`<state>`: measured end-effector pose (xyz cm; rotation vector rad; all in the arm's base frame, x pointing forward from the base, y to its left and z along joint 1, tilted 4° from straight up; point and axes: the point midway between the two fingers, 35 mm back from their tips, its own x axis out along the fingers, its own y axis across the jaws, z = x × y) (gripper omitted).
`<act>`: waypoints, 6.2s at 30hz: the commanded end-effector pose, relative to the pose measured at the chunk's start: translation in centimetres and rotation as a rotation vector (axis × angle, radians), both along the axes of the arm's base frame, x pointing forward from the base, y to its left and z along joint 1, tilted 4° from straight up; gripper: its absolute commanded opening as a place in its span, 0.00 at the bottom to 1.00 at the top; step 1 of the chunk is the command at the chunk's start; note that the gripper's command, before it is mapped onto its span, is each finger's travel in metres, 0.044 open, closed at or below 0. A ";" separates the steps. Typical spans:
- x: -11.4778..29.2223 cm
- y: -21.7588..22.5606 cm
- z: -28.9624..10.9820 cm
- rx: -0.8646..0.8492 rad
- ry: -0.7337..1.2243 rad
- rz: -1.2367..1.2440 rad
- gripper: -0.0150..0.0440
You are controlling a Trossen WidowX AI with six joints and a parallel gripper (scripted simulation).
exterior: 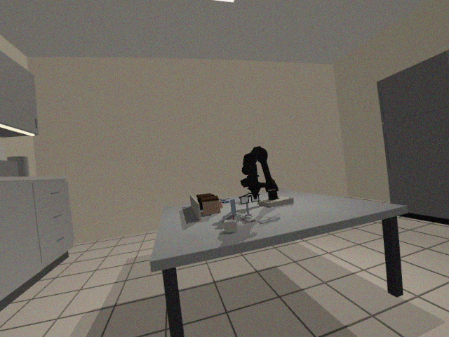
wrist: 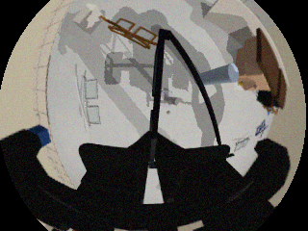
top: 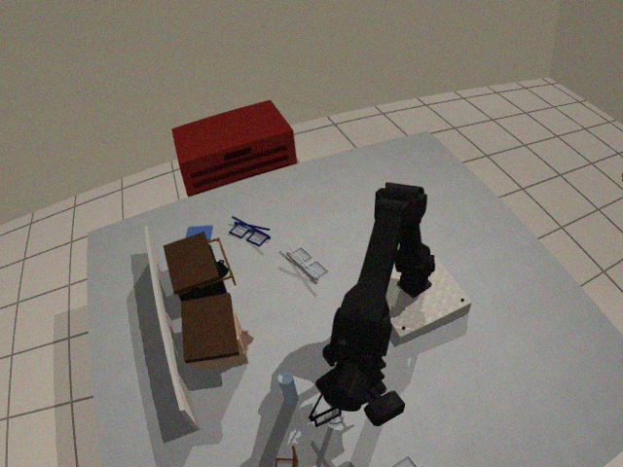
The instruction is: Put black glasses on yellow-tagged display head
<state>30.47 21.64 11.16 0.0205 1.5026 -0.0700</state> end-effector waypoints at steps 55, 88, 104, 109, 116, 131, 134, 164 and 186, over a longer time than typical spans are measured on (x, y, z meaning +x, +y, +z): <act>-2.3 2.6 -4.2 -0.002 0.009 -0.008 0.25; -4.9 3.8 -4.4 -0.001 0.011 -0.008 0.25; -5.2 3.9 -4.4 0.000 0.011 -0.008 0.25; -5.1 3.9 -4.4 0.000 0.011 -0.008 0.25; -5.0 3.9 -4.4 0.000 0.011 -0.008 0.25; -4.2 3.9 -3.9 0.000 0.010 -0.008 0.25; -4.1 4.0 -2.8 0.000 0.010 -0.008 0.25; -1.7 -0.1 2.0 -0.022 0.022 0.326 0.25; 0.9 -7.3 2.5 -0.058 0.041 0.874 0.25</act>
